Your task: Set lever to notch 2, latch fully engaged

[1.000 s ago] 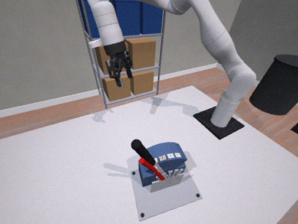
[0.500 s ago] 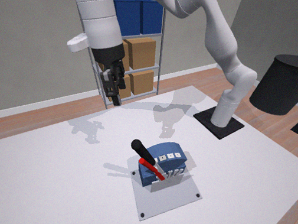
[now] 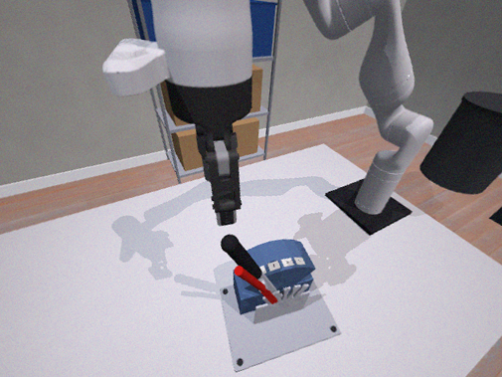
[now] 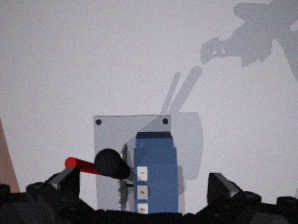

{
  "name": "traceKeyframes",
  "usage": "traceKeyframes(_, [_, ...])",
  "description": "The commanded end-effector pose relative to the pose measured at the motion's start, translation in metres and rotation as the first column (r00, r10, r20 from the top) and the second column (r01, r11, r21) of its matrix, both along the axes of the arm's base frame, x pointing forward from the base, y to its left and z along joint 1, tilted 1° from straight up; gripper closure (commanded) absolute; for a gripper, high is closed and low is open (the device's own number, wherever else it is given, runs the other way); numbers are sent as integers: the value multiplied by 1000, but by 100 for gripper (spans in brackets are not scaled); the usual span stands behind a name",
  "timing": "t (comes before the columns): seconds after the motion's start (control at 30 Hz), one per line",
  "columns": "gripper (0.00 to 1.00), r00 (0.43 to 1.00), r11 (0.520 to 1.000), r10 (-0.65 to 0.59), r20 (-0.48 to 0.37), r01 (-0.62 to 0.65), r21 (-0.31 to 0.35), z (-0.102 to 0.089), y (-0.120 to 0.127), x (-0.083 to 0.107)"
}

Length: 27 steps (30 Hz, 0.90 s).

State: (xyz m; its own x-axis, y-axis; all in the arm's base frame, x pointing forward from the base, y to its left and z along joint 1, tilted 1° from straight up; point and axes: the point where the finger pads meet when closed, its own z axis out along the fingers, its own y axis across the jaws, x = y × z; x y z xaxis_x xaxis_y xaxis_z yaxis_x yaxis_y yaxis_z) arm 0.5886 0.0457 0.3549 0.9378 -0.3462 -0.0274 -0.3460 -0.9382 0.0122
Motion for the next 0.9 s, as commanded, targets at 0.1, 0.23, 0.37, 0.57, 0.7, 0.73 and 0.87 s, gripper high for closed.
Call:
traceKeyframes(0.1, [0, 998, 998, 62, 6, -62, -14, 6, 34, 1])
traceKeyframes(0.23, [0, 997, 997, 70, 15, -70, -15, 9, 40, 2])
traceKeyframes(0.37, [0, 997, 997, 74, 20, -74, -15, 10, 43, 2])
traceKeyframes(0.57, [0, 997, 997, 76, 20, -75, -16, 10, 44, 2])
traceKeyframes(0.7, [100, 997, 997, 76, 20, -75, -16, 10, 44, 2])
traceKeyframes(0.73, [100, 997, 997, 76, 20, -75, -16, 10, 44, 2])
traceKeyframes(0.87, [100, 997, 997, 76, 20, -75, -16, 10, 44, 2])
